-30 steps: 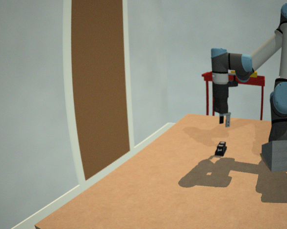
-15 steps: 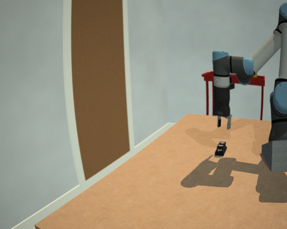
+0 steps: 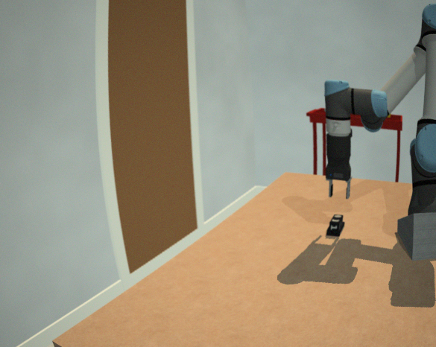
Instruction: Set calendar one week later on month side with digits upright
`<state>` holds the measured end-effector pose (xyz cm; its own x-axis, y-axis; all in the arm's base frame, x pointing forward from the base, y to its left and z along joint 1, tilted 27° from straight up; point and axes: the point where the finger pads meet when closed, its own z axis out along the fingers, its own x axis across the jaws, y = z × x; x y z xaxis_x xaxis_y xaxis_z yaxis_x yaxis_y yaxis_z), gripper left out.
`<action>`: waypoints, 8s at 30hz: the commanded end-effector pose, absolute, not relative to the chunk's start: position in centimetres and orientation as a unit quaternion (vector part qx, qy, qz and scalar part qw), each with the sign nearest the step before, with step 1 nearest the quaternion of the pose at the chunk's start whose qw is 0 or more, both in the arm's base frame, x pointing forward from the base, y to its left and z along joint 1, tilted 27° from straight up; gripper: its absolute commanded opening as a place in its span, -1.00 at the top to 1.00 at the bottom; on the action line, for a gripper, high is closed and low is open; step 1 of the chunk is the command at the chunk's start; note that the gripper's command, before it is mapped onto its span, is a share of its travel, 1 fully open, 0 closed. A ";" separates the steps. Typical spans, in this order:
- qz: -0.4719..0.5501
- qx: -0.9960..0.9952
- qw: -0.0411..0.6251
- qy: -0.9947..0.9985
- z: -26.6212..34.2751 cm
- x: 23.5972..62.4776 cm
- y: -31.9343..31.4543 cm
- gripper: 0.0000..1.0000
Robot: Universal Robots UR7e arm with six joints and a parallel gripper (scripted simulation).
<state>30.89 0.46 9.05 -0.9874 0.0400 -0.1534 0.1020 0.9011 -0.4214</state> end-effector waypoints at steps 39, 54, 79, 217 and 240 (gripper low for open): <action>-0.221 0.017 0.067 0.973 9.0 31.0 0.5 -0.80; -0.221 0.016 0.067 0.973 8.7 31.0 0.3 -0.80; -0.220 0.016 0.067 0.973 5.8 31.4 -1.2 -0.80; -0.220 0.016 0.067 0.973 1.6 32.0 -3.3 -0.20; -0.220 0.016 0.067 0.973 1.6 32.0 -3.3 -0.20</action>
<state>31.95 -3.26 1.60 -0.9907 0.0025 -0.1361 0.0609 0.9023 -0.4269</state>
